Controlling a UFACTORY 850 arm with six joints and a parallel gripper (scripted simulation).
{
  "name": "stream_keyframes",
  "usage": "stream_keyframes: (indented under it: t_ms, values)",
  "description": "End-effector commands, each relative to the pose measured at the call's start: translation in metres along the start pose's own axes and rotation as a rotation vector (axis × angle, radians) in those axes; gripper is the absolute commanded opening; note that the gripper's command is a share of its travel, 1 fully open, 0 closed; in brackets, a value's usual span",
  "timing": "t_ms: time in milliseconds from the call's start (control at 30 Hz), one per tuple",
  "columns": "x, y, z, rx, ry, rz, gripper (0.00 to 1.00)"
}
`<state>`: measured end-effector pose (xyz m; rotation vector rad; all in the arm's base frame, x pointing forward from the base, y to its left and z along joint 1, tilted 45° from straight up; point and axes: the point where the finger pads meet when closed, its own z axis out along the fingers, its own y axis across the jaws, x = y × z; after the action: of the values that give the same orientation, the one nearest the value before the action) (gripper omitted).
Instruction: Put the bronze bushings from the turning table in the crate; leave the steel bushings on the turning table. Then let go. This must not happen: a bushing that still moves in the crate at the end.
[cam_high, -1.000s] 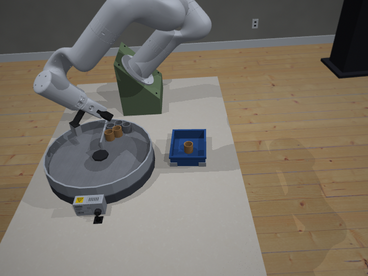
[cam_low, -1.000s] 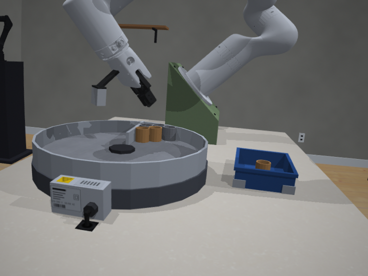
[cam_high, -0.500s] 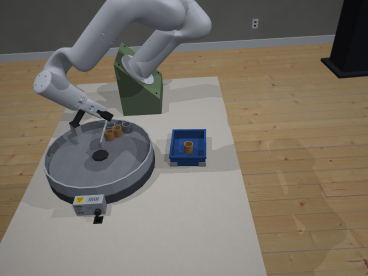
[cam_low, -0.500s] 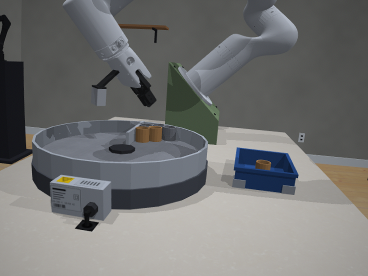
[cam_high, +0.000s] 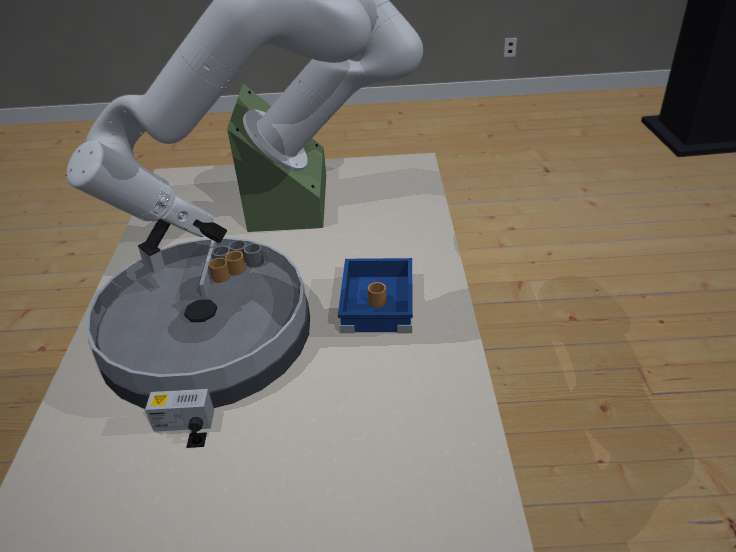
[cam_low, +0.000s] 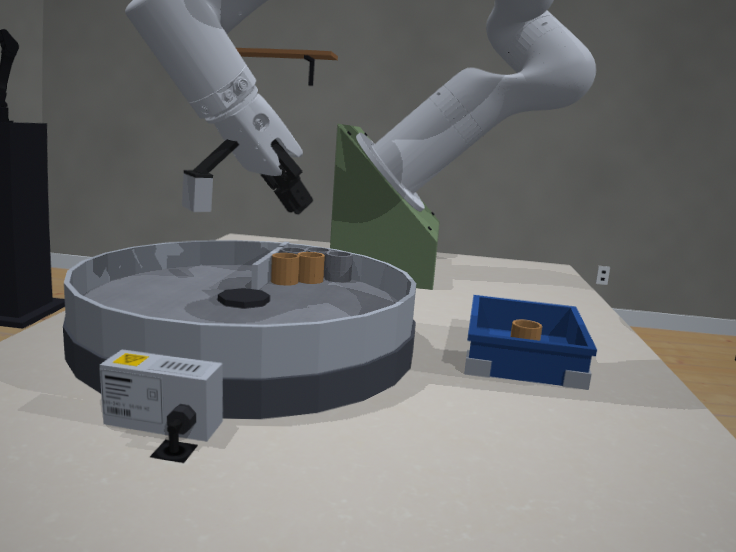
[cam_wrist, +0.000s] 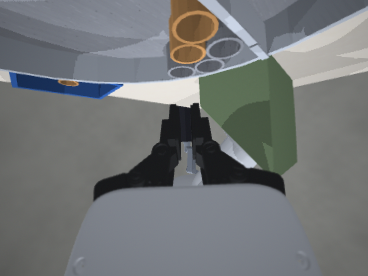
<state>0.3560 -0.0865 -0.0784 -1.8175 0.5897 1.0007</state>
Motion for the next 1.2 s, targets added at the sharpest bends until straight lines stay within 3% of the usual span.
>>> stream_keyframes:
  t_ms: [0,867,1167]
  values:
    - [0.0,-0.0002,-0.0009,0.0,0.001,-0.001,0.1]
    - [0.0,-0.0003,-0.0007,0.0,0.008,-0.003,0.1]
    - [-0.0002,-0.0003,0.0009,-0.002,0.072,-0.021,0.1]
